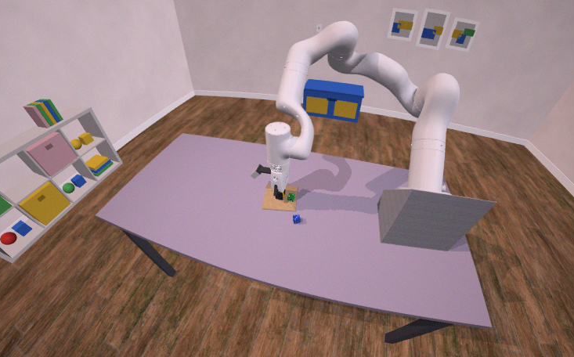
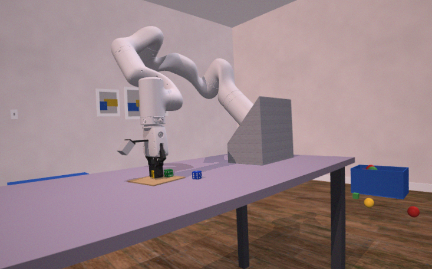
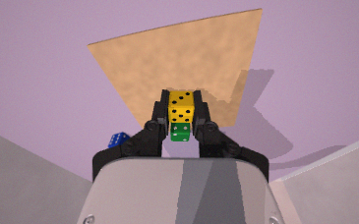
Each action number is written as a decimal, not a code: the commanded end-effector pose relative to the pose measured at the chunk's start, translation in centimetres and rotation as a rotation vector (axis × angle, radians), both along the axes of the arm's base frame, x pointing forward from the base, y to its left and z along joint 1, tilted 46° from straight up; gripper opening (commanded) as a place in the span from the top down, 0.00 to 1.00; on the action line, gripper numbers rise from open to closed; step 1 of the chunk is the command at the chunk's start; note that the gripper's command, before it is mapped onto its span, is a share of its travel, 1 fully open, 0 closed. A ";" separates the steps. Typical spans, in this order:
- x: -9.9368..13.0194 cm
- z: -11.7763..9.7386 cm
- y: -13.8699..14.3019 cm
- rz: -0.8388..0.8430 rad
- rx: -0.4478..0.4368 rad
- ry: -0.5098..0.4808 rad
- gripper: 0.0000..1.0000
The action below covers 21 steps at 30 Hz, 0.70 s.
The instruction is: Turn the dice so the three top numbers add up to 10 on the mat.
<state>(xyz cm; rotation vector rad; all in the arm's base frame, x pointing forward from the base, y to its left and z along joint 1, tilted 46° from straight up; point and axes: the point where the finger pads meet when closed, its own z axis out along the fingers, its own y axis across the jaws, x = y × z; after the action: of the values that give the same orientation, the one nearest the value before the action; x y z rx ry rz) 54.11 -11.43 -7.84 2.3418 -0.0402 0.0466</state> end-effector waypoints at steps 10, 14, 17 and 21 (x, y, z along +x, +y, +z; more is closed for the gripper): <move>0.1 0.0 0.1 0.001 0.000 -0.001 0.79; 0.1 0.0 0.0 0.001 0.000 -0.001 0.79; 0.1 0.0 0.0 0.001 0.000 -0.001 0.79; 0.1 -0.1 -0.1 0.001 0.000 -0.001 0.79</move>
<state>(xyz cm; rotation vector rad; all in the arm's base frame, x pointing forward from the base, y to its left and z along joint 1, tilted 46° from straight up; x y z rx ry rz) 54.12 -11.50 -7.92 2.3418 -0.0402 0.0466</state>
